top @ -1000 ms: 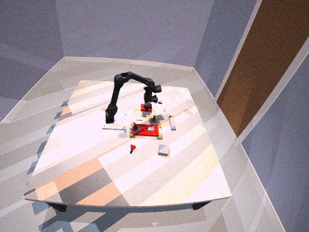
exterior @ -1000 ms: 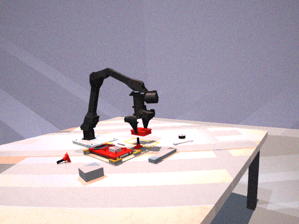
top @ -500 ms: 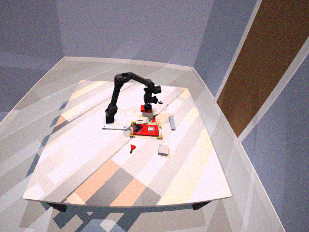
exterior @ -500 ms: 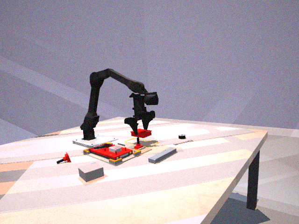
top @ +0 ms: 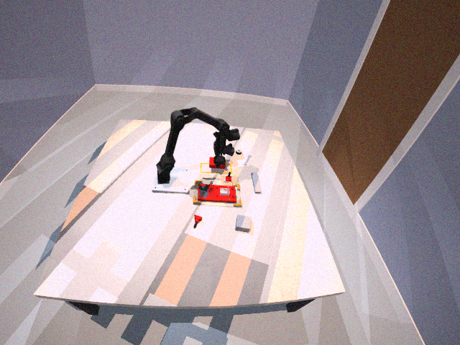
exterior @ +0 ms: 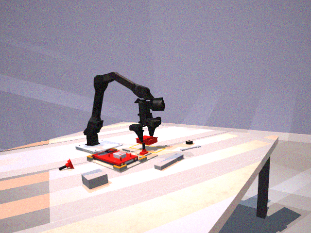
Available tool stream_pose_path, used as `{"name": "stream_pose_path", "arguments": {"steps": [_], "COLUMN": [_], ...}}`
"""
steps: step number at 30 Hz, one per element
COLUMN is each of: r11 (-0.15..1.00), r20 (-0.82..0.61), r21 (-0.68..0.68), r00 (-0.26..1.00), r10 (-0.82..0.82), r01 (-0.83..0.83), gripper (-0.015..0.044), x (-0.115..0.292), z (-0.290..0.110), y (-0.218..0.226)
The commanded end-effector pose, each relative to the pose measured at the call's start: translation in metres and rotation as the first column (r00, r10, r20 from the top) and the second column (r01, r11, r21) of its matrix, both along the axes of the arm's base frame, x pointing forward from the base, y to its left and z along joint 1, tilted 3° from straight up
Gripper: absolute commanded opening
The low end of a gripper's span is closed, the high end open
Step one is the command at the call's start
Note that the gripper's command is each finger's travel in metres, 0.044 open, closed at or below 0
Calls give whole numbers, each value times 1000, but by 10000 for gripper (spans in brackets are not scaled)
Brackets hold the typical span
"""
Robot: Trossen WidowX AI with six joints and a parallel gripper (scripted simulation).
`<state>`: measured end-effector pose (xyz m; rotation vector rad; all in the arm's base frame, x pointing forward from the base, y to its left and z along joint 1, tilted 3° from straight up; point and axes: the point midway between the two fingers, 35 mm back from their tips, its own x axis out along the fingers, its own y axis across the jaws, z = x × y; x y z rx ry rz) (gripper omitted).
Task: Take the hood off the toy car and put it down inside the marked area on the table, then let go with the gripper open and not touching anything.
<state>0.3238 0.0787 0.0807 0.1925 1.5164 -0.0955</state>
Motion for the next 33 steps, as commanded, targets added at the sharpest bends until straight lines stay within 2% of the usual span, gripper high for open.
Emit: {"name": "stream_pose_path", "arguments": {"steps": [1,33], "r11": [1000,1000], "r20": [-4,-4], "r21": [-4,-4], "r00": [1000,1000], "r10": [-5,-5], "r01": [5,5], "gripper": [0,0], "x": [-1,-1], "z": [-5,-19], "y": [-1,0]}}
